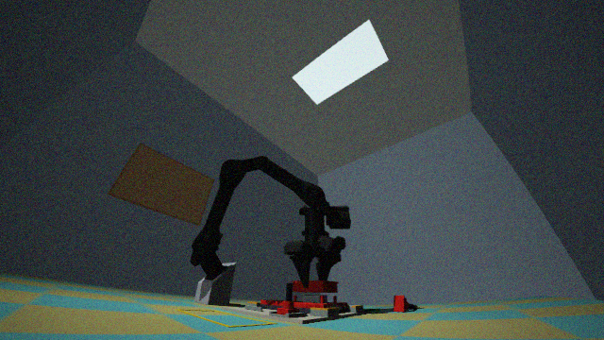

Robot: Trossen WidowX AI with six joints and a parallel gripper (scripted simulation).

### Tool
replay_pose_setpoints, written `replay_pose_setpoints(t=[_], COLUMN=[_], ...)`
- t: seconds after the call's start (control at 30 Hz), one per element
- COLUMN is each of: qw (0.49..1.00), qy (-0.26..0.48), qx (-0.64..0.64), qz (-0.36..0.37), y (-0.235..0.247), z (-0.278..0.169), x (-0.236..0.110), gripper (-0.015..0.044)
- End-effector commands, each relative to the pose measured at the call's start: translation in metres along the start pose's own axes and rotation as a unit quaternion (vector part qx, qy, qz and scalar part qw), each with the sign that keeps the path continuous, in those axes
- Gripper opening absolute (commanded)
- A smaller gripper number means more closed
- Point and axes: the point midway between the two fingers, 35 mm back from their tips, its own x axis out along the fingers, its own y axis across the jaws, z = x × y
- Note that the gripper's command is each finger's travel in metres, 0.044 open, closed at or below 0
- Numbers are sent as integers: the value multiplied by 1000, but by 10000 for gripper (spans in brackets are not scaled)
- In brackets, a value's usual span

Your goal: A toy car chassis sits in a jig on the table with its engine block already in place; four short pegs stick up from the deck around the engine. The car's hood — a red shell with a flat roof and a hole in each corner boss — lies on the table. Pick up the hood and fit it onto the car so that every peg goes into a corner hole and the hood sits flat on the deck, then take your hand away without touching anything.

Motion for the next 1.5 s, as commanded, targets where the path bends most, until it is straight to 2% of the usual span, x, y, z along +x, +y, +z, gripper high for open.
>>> replay_pose_setpoints(t=[0.0, 1.47], qw=[1000, 1000], qy=[-3, -3], qx=[-2, -2], qz=[-1, -2], y=[0, 0], z=[1, 1], x=[0, 18], gripper=[0, 0])
